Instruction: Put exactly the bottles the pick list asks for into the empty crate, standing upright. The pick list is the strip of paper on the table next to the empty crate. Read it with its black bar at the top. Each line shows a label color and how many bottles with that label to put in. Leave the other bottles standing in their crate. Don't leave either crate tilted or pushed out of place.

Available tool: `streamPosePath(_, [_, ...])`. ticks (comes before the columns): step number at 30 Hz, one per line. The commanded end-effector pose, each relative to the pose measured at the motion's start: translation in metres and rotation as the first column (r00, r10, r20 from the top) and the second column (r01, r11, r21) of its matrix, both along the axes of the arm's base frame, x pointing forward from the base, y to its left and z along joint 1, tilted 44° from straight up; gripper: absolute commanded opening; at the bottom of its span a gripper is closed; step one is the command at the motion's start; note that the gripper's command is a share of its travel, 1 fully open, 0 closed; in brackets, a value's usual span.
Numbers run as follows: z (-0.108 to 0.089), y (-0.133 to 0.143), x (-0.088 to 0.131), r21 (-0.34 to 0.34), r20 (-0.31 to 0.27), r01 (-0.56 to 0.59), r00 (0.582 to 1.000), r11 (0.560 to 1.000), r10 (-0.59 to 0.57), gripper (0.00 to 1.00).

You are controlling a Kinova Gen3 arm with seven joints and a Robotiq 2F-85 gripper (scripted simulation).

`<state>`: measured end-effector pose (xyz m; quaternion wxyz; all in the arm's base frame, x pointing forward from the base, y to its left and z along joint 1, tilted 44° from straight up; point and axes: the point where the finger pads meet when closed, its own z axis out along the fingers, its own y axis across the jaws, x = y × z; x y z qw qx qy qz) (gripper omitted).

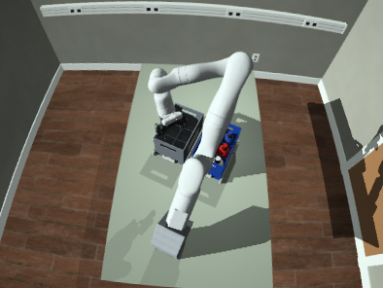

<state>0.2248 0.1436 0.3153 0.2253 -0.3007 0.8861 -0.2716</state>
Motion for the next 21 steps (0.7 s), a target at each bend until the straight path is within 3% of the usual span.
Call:
streamPosePath(1, [0.000, 0.000, 0.000, 0.001, 0.000, -0.001, 1.000, 1.000, 0.001, 1.00])
streamPosePath(17, [0.000, 0.000, 0.000, 0.001, 0.000, -0.001, 1.000, 1.000, 0.001, 1.00])
streamPosePath(18, [0.004, 0.001, -0.004, 0.001, 0.000, -0.001, 1.000, 1.000, 0.001, 0.67])
streamPosePath(21, [0.015, 0.003, -0.014, 0.001, 0.000, -0.001, 1.000, 1.000, 0.001, 0.67])
